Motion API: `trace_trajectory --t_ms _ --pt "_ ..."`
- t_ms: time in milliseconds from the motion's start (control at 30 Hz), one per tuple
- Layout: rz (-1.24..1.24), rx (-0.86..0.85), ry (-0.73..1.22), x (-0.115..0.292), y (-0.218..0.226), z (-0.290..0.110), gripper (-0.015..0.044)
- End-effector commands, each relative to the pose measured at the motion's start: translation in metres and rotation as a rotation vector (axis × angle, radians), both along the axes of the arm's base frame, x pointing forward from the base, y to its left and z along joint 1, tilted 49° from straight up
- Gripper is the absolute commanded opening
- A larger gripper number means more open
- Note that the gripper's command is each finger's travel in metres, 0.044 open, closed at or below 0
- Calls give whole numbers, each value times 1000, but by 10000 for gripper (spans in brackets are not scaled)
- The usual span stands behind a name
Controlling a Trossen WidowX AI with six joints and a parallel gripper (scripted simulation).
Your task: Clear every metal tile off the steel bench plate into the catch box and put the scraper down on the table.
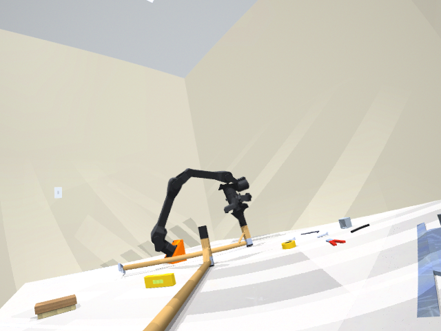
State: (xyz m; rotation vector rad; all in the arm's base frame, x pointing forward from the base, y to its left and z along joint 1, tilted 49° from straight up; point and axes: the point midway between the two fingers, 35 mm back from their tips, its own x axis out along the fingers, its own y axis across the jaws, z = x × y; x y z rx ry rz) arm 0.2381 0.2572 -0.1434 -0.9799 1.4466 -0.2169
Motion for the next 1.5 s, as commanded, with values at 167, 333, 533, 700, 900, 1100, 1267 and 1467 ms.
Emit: trace_trajectory --t_ms 167,333,533,700,900,1100,1267,1467 --pt "-3 9 -1 0 22 16 0" --pt "-3 9 -1 0 31 25 0" --pt "-3 9 0 -1 42 37 0" --pt "-3 8 0 -2 50 48 0" --pt "-7 14 -2 3 51 54 0" --pt "-24 37 -10 24 43 68 0" --pt "-38 55 -19 41 35 79 0" --pt "-53 81 -52 65 26 95 0"
